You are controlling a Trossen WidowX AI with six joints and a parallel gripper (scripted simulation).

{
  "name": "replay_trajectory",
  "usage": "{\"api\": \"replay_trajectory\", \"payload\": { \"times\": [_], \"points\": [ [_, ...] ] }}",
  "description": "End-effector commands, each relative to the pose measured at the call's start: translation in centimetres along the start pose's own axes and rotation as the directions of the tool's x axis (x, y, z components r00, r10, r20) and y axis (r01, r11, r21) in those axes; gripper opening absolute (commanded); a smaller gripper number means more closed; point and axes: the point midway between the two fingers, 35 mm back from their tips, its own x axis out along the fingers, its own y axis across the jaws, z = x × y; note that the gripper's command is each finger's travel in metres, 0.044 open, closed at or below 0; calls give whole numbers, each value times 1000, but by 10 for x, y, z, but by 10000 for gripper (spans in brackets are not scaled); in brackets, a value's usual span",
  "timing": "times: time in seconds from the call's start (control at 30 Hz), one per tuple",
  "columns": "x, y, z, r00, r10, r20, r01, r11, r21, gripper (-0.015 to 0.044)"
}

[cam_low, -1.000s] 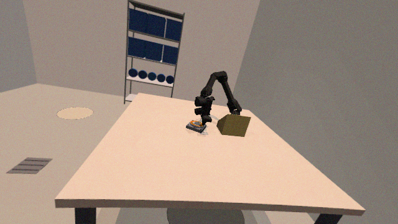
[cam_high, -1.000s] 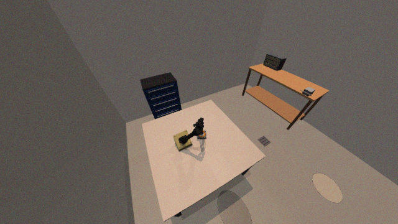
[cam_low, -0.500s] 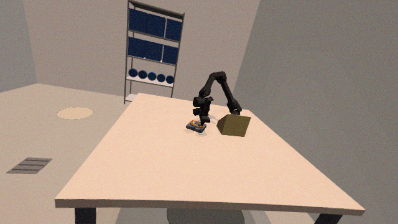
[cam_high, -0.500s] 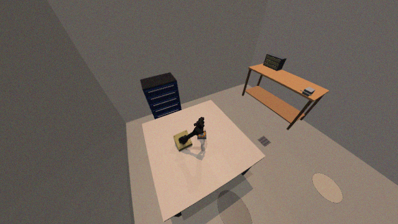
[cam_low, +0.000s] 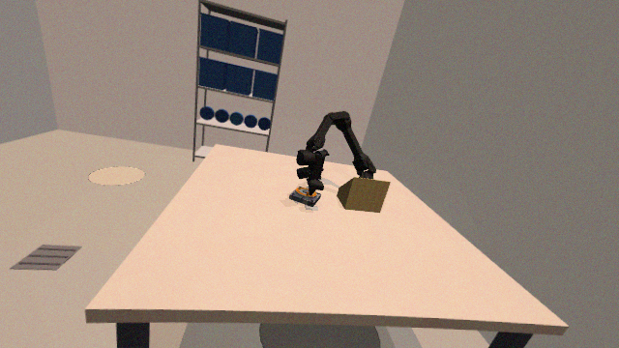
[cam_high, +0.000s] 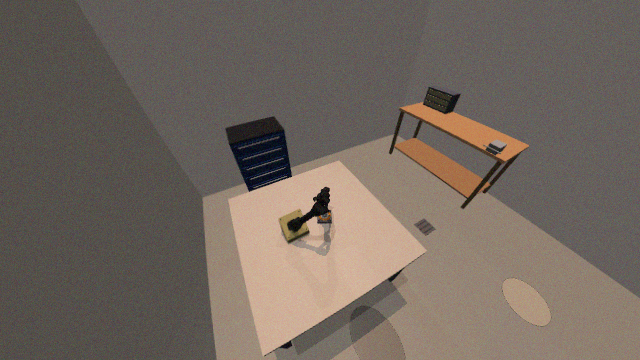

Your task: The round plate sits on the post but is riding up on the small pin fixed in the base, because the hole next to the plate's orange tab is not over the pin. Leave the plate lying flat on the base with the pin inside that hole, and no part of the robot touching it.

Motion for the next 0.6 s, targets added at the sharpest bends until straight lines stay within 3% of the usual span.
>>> {"api": "replay_trajectory", "payload": {
  "times": [0.0,0.57],
  "points": [
    [-2,0,6,1000,-3,8,3,1000,0,0],
    [-2,-1,18,1000,-3,8,3,1000,1,0]
  ]
}}
